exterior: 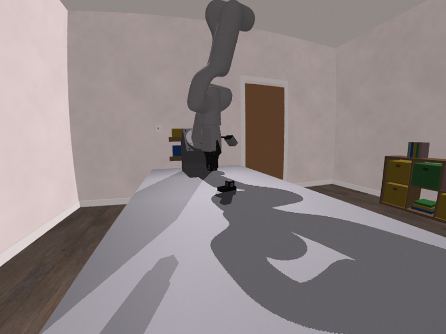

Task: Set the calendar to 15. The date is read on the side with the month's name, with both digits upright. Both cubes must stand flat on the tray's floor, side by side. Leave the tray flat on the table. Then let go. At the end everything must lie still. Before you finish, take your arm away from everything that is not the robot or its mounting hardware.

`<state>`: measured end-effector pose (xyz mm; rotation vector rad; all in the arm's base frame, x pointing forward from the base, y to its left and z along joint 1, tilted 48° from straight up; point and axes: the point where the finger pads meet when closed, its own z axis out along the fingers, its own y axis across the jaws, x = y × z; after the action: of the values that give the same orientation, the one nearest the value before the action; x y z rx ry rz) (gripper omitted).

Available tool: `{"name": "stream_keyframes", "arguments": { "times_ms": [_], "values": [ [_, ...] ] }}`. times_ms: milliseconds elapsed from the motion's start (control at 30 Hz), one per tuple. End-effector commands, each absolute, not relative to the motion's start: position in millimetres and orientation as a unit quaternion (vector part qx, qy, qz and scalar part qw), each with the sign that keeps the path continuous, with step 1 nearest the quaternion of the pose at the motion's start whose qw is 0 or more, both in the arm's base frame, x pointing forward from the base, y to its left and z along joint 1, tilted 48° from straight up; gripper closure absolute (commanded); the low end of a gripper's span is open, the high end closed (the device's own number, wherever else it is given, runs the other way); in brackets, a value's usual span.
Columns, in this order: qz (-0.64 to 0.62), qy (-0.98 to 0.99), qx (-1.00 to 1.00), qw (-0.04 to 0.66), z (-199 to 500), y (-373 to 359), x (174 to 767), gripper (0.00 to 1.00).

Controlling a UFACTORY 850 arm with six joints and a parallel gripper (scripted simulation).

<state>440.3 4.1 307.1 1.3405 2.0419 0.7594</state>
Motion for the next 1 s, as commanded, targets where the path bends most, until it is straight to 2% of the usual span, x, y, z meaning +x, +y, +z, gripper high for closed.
{"name": "stream_keyframes", "arguments": {
  "times_ms": [0, 967],
  "values": [
    [0.281, 0.762, 0.503, 0.295, 304.5, 42.3, 422.1, 0.71],
    [0.280, 0.764, 0.504, 0.289, 294.8, 58.2, 418.2, 0.71]
  ]
}}
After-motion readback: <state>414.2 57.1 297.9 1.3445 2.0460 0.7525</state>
